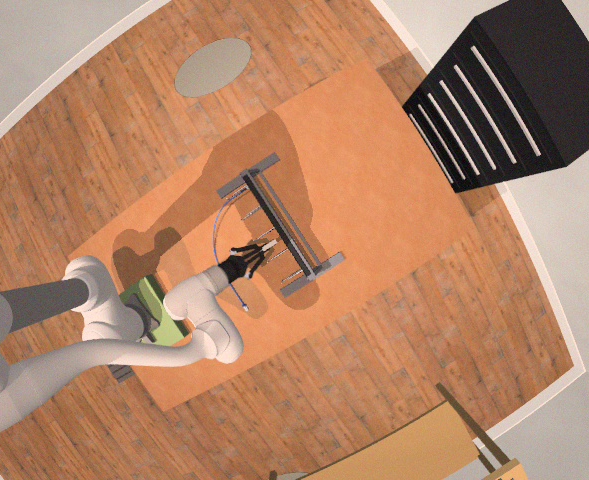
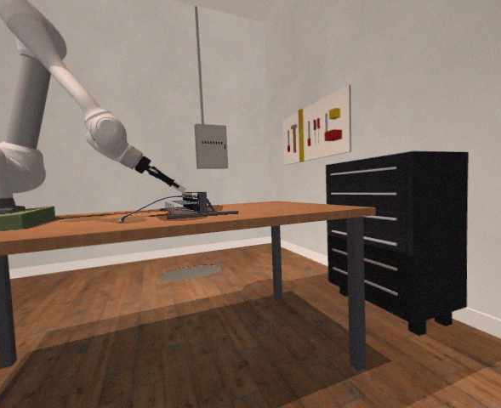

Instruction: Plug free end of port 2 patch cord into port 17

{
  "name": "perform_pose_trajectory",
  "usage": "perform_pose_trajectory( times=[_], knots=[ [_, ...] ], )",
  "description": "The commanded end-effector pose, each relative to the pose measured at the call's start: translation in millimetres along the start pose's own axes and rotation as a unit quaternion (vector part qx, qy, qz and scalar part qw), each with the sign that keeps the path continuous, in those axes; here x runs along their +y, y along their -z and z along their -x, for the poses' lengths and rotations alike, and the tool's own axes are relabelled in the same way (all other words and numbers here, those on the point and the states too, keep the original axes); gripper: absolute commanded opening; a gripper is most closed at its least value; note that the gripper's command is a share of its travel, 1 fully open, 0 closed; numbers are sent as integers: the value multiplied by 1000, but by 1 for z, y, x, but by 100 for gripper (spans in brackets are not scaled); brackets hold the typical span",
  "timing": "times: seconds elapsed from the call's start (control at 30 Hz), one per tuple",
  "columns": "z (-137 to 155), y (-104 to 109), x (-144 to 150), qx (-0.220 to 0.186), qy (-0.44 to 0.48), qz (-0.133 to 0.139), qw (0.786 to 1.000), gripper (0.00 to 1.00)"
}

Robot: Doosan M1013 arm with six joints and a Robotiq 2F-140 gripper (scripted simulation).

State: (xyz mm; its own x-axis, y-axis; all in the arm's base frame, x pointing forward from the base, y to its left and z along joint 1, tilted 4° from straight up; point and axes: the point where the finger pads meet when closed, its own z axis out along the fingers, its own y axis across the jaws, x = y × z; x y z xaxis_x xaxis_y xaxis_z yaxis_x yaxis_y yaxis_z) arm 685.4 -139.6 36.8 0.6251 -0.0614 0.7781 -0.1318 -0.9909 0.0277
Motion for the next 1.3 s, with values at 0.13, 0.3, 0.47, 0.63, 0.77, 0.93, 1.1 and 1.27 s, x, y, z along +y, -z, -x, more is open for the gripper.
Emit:
perform_pose_trajectory(
  times=[0.13, 0.3, 0.47, 0.63, 0.77, 0.93, 1.1, 1.27],
  knots=[
    [-5, -3, 0, 3, 3, 0, 1000, 0],
    [-5, -3, 0, 3, 3, 0, 1000, 0],
    [-5, -3, 0, 3, 3, 0, 1000, 0],
    [-5, -3, 0, 3, 3, 0, 1000, 0],
    [-5, -3, 0, 3, 3, 0, 1000, 0],
    [-5, -3, 0, 3, 3, 0, 1000, 0],
    [-5, -3, 0, 3, 3, 0, 1000, 0],
    [-4, 10, 0, 3, 3, 0, 1000, 0]
  ],
)
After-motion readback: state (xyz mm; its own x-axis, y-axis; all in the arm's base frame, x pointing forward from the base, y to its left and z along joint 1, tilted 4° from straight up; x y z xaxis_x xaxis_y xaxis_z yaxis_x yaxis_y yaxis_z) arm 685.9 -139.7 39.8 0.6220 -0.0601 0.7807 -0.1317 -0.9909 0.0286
